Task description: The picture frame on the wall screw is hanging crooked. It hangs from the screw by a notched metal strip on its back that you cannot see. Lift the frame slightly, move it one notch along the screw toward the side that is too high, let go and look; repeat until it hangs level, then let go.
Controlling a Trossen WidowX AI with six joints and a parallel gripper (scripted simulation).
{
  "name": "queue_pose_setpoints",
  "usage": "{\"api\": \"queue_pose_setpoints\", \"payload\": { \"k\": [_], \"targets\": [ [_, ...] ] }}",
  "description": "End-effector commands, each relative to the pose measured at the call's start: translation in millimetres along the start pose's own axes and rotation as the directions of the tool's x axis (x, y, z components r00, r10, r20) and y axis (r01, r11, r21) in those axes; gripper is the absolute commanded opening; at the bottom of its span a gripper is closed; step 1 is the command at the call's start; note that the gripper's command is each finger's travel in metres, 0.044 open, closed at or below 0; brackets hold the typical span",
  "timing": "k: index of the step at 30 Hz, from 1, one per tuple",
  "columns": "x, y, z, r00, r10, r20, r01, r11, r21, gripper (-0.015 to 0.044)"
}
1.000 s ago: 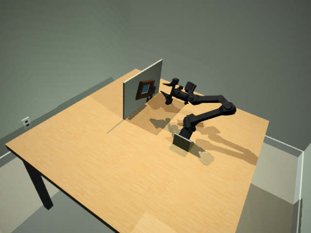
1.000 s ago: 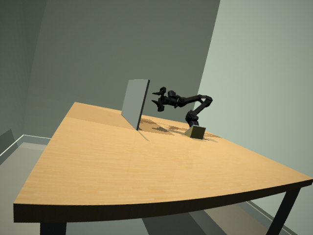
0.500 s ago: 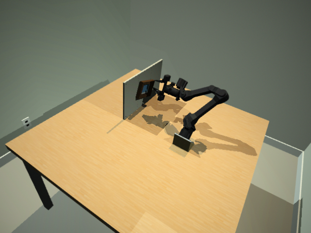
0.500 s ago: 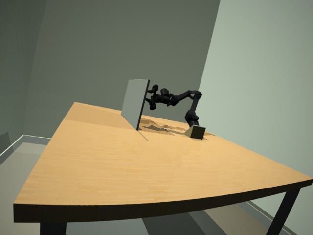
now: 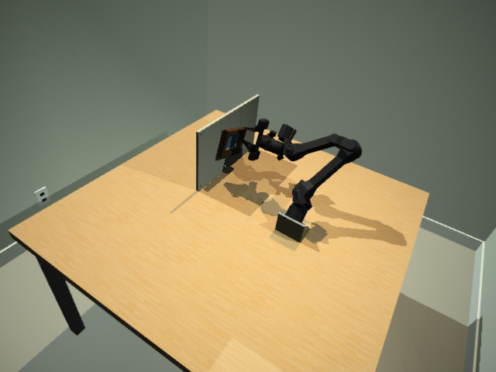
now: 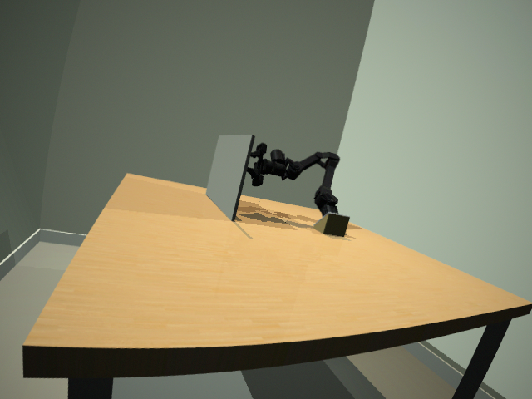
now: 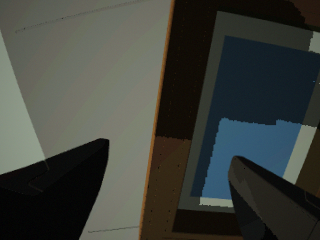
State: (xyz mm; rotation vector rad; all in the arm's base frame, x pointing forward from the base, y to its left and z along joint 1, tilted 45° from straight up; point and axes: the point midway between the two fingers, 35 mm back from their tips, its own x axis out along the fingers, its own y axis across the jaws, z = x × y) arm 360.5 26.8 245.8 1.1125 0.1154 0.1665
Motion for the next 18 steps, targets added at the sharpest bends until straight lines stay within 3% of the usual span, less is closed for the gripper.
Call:
{"api": "queue_pose_setpoints", "payload": {
  "k": [1, 18],
  "targets": [
    [2.4, -1.2, 0.6, 1.0, -0.004, 0.004, 0.004, 1.0, -0.002, 0.026],
    [28.4, -0.5, 1.3, 1.0, -0.003, 0.005, 0.003, 1.0, -0.002, 0.026]
  ]
}}
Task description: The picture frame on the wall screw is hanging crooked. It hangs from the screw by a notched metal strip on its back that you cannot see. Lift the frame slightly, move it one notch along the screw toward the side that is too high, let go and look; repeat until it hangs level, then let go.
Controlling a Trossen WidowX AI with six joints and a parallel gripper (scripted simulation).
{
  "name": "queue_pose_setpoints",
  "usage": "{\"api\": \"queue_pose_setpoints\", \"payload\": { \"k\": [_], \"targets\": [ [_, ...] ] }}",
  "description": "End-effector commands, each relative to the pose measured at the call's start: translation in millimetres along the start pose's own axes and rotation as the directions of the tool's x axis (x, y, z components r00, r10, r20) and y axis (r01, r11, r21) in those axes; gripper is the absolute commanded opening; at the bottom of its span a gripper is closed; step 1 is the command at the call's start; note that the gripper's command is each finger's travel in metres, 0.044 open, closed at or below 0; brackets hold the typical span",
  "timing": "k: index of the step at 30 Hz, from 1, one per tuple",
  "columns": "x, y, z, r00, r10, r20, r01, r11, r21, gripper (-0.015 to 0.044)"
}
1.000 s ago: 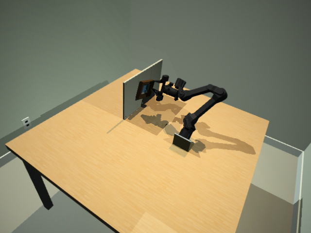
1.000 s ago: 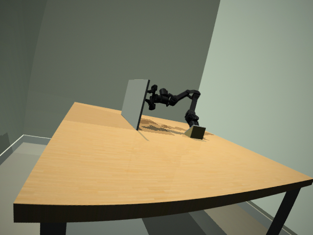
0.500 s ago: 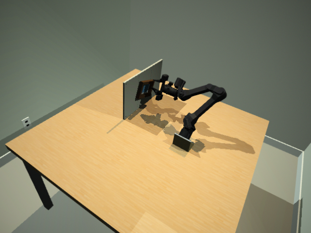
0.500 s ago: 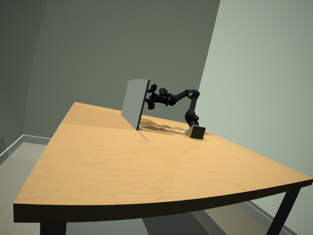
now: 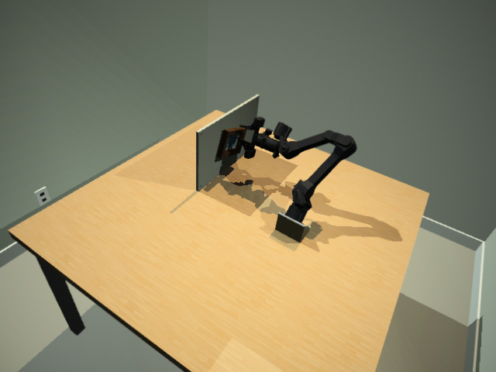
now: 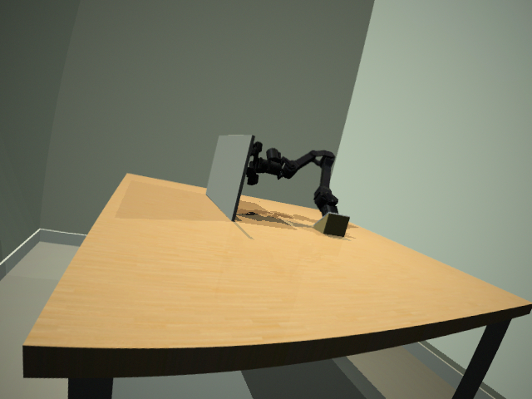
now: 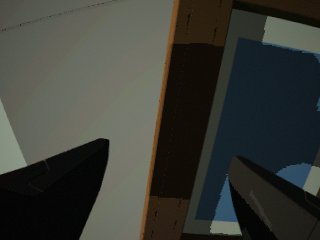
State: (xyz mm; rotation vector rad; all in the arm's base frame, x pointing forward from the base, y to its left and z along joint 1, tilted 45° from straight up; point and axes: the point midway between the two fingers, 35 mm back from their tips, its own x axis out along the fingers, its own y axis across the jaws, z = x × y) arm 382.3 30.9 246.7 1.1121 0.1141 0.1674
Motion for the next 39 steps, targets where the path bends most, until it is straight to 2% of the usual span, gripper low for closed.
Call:
{"api": "queue_pose_setpoints", "payload": {
  "k": [1, 8, 39],
  "targets": [
    [7.8, -1.4, 0.7, 1.0, -0.004, 0.004, 0.004, 1.0, -0.001, 0.026],
    [18.2, -2.0, 0.3, 1.0, -0.004, 0.005, 0.004, 1.0, -0.001, 0.026],
    [18.4, -2.0, 0.3, 1.0, -0.004, 0.005, 0.004, 1.0, -0.001, 0.026]
  ]
}}
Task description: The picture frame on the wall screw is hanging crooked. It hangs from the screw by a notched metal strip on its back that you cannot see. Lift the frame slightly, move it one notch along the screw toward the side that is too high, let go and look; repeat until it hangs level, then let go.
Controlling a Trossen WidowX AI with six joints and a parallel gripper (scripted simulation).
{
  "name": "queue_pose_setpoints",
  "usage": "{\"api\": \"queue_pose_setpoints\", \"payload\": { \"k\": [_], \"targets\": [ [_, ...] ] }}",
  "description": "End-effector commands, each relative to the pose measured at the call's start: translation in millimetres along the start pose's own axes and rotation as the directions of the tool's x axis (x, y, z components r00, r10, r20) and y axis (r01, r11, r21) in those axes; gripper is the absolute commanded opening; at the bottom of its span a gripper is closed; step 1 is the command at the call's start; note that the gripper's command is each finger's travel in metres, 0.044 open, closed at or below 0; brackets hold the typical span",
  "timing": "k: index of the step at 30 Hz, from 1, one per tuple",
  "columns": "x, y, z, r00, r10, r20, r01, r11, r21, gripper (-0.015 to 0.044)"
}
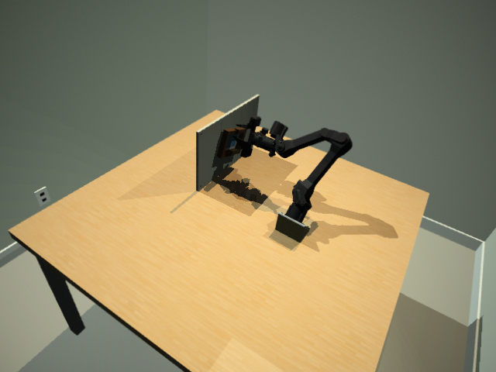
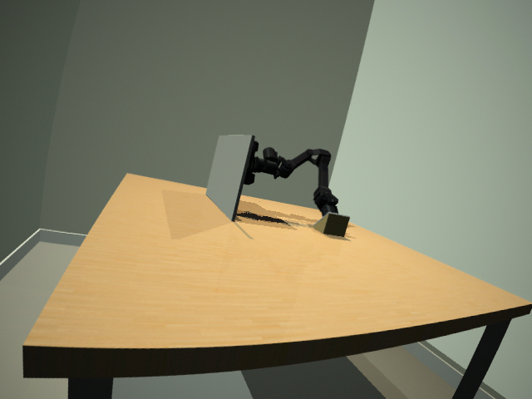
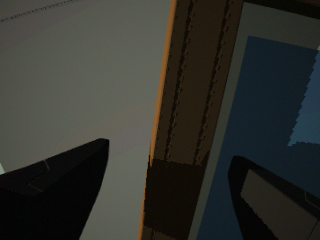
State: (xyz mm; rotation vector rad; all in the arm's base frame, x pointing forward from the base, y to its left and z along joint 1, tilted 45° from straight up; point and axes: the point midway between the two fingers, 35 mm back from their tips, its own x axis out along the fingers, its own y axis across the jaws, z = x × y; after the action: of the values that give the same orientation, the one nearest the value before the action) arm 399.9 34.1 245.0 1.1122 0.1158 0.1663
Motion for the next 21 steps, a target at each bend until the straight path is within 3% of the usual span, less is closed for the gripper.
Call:
{"api": "queue_pose_setpoints", "payload": {
  "k": [1, 13, 21],
  "targets": [
    [0.5, -0.5, 0.8, 1.0, -0.002, 0.005, 0.002, 1.0, -0.002, 0.026],
    [0.8, -1.0, 1.2, 1.0, -0.002, 0.005, 0.002, 1.0, -0.002, 0.026],
    [0.8, -1.0, 1.2, 1.0, -0.002, 0.005, 0.002, 1.0, -0.002, 0.007]
  ]
}}
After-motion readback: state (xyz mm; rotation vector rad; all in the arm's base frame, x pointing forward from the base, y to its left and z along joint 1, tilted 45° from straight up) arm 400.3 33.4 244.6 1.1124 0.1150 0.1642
